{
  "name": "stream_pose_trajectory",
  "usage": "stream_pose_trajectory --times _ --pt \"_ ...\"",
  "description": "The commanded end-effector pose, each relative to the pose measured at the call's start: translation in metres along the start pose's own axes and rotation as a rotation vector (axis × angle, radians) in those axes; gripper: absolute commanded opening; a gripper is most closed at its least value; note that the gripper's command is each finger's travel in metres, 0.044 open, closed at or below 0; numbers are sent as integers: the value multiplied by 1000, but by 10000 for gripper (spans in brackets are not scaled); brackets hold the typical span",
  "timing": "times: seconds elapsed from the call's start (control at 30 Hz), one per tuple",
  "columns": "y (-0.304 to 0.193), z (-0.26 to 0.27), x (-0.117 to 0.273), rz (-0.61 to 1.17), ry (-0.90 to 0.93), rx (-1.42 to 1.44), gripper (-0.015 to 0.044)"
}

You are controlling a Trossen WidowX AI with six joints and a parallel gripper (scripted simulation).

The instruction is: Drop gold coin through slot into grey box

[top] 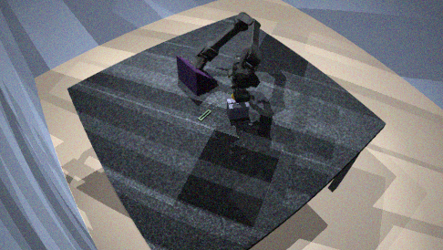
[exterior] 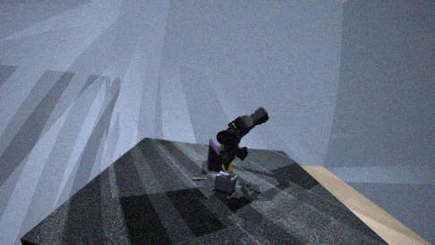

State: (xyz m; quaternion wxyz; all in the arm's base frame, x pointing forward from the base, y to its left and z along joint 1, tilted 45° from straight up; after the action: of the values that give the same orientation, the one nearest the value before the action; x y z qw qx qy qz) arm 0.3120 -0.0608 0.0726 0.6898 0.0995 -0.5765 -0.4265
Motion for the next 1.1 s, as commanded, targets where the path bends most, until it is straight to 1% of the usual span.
stream_pose_trajectory --times 0.0,0.47,1.07 --pt "-1 0 0 0 2 0 0" --pt "7 -2 4 0 2 8 0" --pt "5 -1 -3 2 6 -2 0"
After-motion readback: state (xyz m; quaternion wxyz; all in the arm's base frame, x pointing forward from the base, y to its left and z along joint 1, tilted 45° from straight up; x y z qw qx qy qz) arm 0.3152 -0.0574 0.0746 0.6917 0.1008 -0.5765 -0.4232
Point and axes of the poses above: the point midway between the two fingers, 35 mm back from their tips, its own x axis back along the fingers, its own z axis across the jaws, y = z × x, the point moved 4 cm from there along x, back along the fingers
